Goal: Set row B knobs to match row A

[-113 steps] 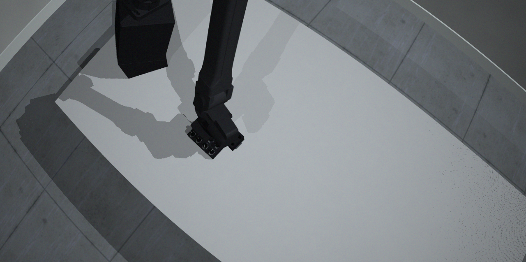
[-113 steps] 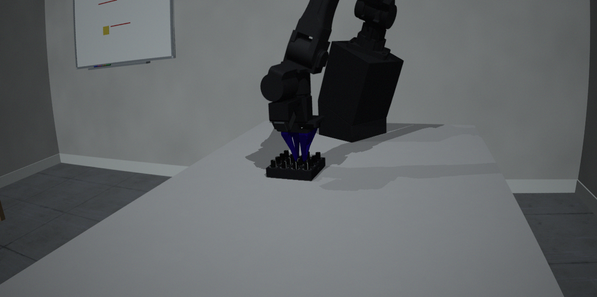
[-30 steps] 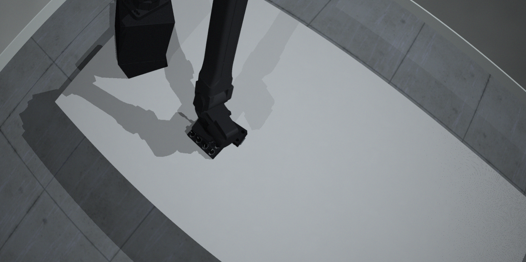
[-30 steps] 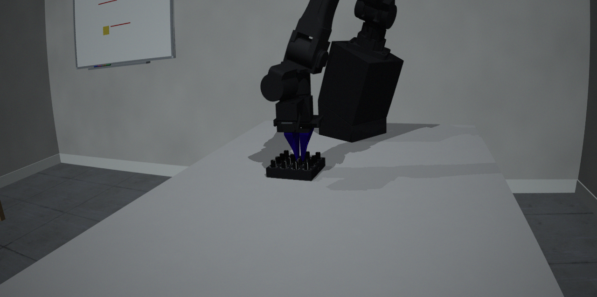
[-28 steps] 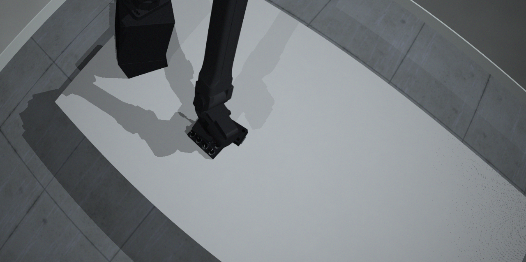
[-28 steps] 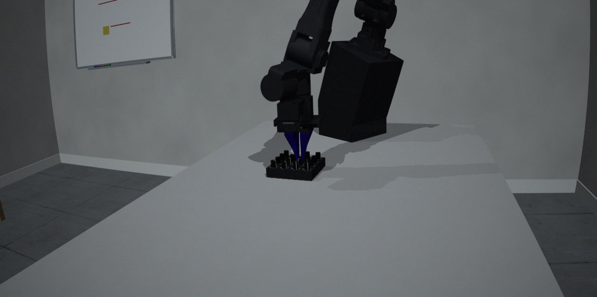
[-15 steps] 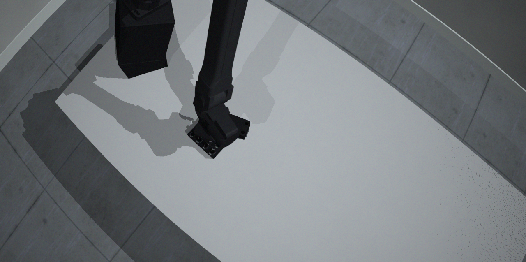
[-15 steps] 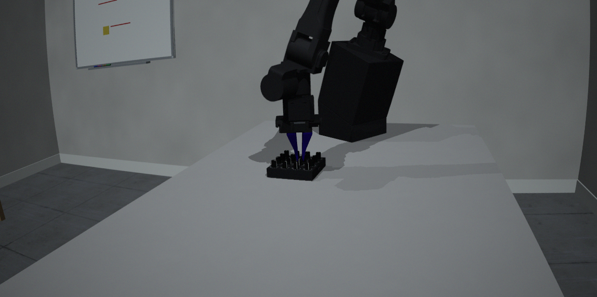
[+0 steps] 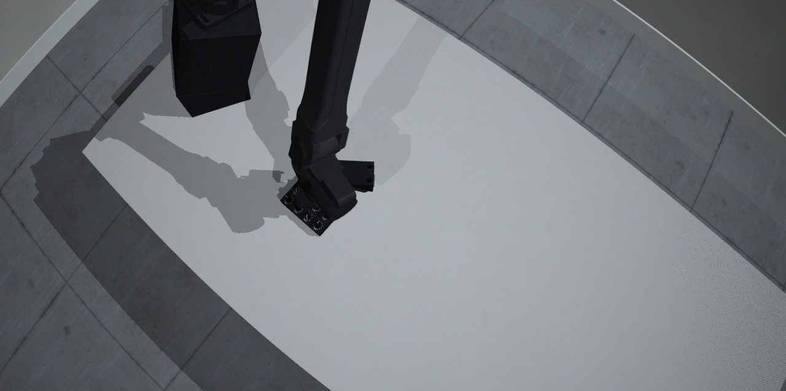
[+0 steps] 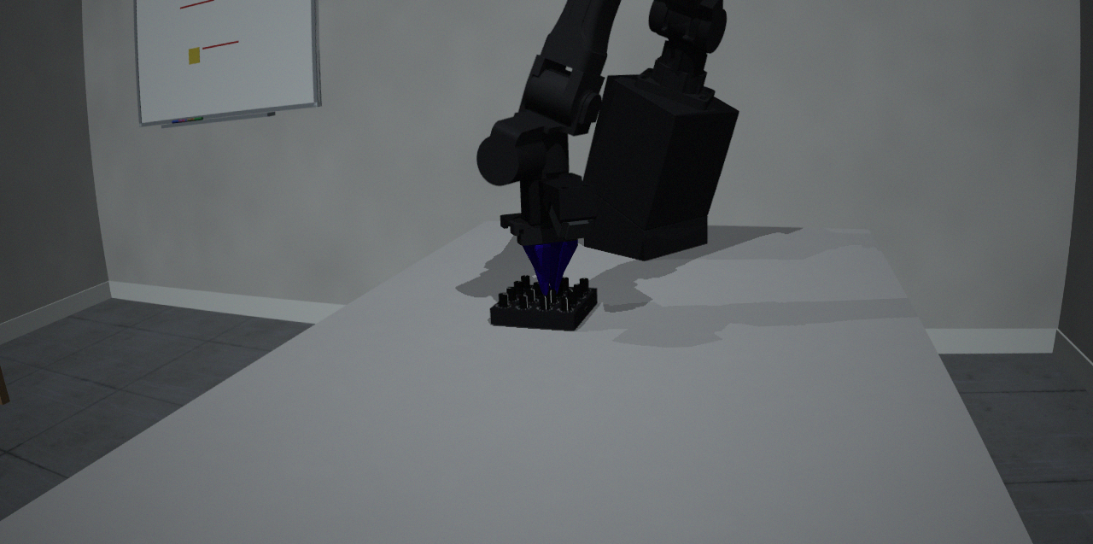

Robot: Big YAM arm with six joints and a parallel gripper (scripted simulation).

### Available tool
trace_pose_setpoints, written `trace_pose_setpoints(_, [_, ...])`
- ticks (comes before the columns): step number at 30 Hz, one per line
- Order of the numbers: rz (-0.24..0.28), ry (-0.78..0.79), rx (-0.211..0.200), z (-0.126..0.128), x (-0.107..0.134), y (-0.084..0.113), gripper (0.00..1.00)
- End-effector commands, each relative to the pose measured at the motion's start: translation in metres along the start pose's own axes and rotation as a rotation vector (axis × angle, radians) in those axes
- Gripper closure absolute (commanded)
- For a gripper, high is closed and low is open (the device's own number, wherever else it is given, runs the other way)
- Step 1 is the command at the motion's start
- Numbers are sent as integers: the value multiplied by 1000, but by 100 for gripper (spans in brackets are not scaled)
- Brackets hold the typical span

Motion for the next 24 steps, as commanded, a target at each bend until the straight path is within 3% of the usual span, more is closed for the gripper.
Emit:
trace_pose_setpoints(1, [-11, 156, 1, -2, -7, -3, 93])
trace_pose_setpoints(24, [-9, 652, 2, -1, -7, -3, 93])
Point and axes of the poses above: the point where the finger pads meet when closed, its own y axis back along the fingers, its own z axis across the jaws, x = y × z, the point moved 1 cm from there along y, back along the fingers, and after that the axes turned 15 degrees about -y, right-handed, at the moved point
